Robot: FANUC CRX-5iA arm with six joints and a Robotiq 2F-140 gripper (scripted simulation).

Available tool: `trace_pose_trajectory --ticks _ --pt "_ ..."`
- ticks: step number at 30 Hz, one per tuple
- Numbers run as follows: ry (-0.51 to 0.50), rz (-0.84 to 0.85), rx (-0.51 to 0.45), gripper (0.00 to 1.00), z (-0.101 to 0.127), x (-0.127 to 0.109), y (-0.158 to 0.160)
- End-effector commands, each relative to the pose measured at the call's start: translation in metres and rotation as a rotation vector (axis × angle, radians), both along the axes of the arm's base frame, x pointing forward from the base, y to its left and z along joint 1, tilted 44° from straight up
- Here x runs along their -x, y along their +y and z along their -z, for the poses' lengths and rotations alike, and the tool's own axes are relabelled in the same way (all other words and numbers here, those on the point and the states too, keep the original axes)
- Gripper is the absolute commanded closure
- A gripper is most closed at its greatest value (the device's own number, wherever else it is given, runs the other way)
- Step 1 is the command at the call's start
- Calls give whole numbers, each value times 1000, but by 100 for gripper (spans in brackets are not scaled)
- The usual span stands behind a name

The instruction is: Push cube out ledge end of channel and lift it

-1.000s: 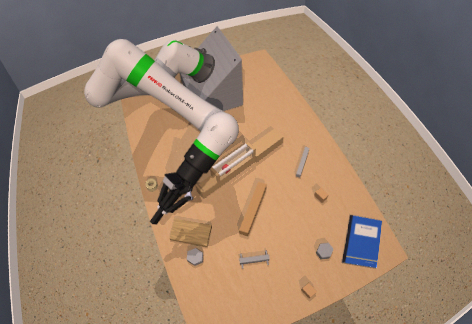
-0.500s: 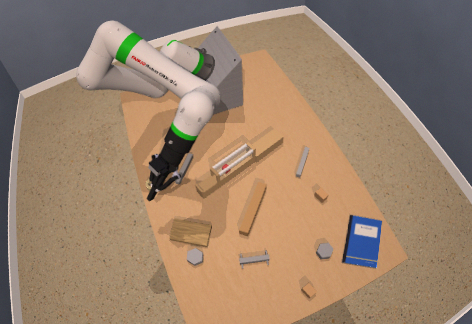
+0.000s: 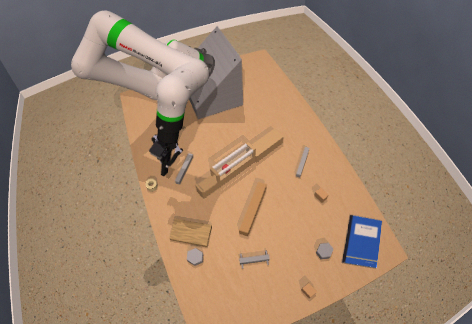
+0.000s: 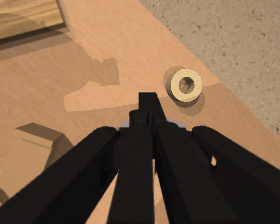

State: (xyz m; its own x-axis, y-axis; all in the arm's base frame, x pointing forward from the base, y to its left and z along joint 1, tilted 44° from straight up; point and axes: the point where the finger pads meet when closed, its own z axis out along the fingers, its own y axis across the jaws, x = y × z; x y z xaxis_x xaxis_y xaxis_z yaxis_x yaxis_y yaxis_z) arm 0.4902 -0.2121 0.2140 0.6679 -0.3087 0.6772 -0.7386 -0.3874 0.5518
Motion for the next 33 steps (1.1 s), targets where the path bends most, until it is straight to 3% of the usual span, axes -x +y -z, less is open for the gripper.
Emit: trace_pose_trajectory --ticks 1,5,8,33 --pt "87 -12 -143 90 26 39 21" --pt "147 -41 -253 90 50 66 42" --pt "162 -49 -280 90 56 72 47" --pt "164 -51 -285 90 57 73 48"
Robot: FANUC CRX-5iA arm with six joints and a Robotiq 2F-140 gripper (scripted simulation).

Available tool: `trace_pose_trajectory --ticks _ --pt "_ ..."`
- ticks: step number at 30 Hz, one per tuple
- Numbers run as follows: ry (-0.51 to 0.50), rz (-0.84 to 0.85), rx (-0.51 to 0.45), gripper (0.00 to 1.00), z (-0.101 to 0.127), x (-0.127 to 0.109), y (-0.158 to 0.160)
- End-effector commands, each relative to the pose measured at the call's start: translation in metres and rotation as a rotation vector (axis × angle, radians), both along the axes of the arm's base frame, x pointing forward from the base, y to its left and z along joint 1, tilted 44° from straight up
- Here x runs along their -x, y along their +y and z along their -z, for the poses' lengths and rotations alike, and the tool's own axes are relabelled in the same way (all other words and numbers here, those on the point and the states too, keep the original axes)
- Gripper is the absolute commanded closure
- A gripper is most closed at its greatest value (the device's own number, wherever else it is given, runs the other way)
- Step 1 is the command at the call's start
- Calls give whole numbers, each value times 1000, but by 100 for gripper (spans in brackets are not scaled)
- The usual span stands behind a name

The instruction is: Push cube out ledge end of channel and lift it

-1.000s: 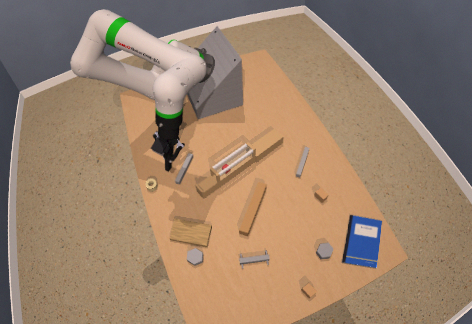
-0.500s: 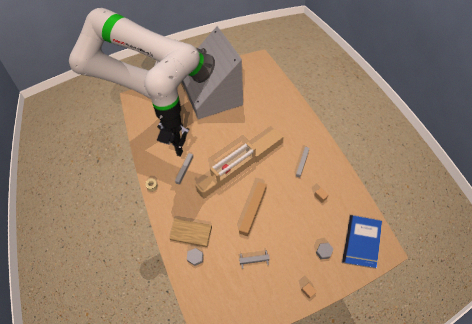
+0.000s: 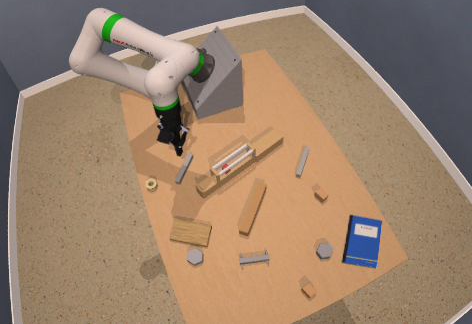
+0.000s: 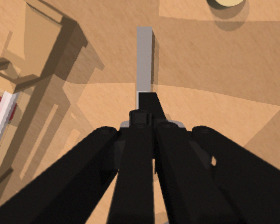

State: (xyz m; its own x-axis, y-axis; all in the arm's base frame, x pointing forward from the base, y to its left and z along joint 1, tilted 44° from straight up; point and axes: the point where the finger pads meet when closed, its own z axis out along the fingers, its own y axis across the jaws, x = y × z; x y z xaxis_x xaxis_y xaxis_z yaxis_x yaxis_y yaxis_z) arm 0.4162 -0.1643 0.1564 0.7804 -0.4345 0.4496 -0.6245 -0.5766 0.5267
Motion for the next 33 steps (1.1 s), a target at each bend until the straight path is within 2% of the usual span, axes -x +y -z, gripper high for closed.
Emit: trace_pose_trajectory --ticks 1,26,27,33 --pt "-1 -1 0 90 -1 -1 0" --pt "-1 -1 0 90 -1 -1 0" --pt "-1 -1 0 70 -1 -1 0" --pt "-1 -1 0 70 -1 -1 0"
